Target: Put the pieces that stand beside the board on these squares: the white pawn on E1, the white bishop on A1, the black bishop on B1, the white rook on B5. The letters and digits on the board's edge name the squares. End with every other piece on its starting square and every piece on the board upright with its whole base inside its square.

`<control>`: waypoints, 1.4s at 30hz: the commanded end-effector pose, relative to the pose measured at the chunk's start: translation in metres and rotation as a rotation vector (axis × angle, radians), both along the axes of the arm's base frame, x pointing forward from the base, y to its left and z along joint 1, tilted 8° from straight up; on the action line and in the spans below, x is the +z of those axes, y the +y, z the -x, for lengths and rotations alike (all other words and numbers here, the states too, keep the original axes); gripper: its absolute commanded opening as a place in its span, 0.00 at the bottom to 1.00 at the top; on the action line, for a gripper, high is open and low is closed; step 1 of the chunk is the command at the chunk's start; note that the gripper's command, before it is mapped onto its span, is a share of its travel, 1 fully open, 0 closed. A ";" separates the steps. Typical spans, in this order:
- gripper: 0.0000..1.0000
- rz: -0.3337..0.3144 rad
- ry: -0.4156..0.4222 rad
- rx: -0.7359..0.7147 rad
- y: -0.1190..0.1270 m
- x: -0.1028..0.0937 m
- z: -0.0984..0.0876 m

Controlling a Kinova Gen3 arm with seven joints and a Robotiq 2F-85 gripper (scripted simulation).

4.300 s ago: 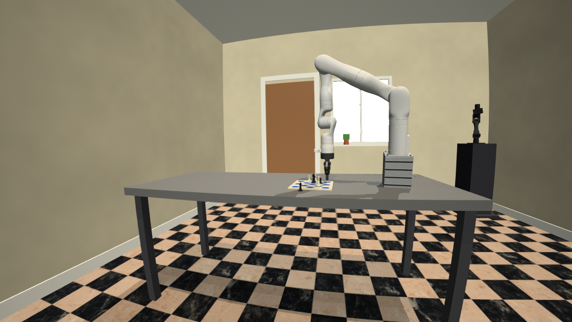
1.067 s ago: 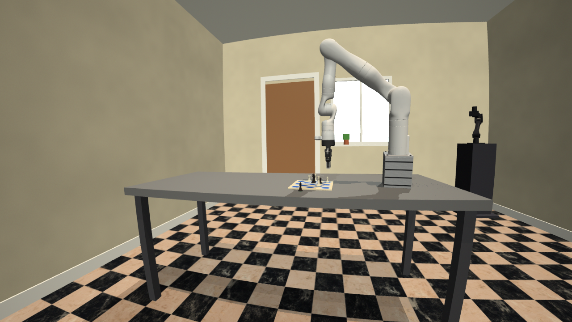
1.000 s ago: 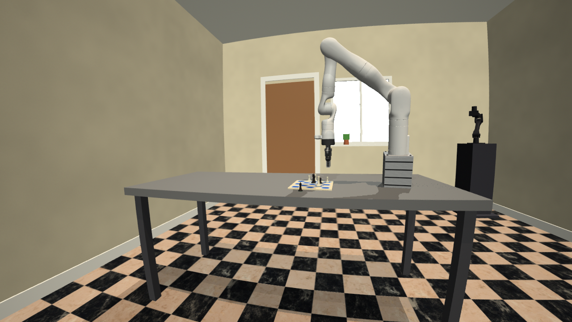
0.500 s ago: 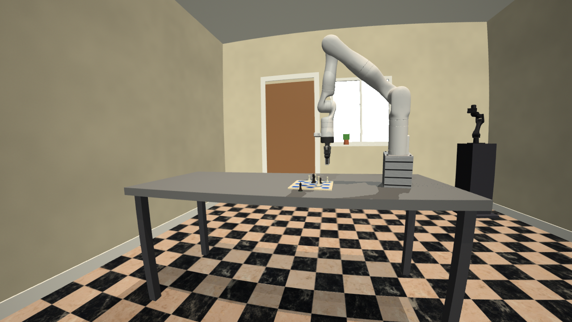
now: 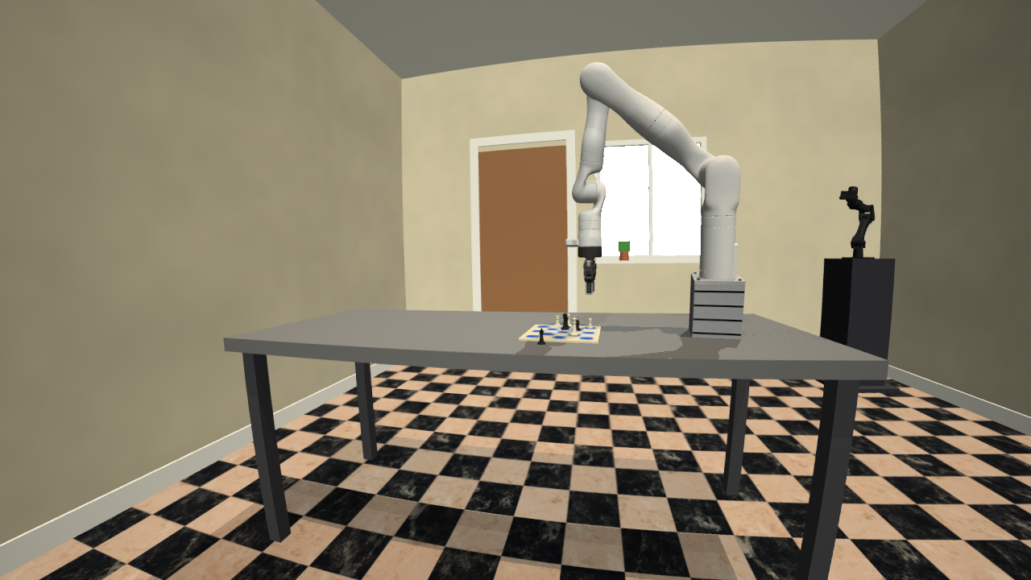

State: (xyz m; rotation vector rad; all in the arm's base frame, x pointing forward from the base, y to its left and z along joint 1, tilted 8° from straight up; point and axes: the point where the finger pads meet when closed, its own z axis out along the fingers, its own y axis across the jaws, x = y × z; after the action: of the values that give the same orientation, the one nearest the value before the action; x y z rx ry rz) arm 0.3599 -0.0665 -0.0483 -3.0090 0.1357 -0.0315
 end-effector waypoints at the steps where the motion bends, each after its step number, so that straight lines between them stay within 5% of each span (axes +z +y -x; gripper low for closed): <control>1: 1.00 0.000 -0.002 0.000 0.000 0.000 -0.001; 10: 1.00 0.000 -0.017 0.088 -0.058 -0.006 -0.060; 16: 1.00 0.004 -0.013 0.104 -0.069 -0.006 -0.068; 17: 0.37 0.004 -0.013 0.104 -0.069 -0.006 -0.068; 42: 0.37 0.004 -0.013 0.104 -0.069 -0.006 -0.068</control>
State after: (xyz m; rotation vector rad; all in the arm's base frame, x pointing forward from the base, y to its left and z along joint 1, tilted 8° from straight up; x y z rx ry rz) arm 0.4269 -0.1350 -0.0550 -3.0140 -0.0222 -0.0393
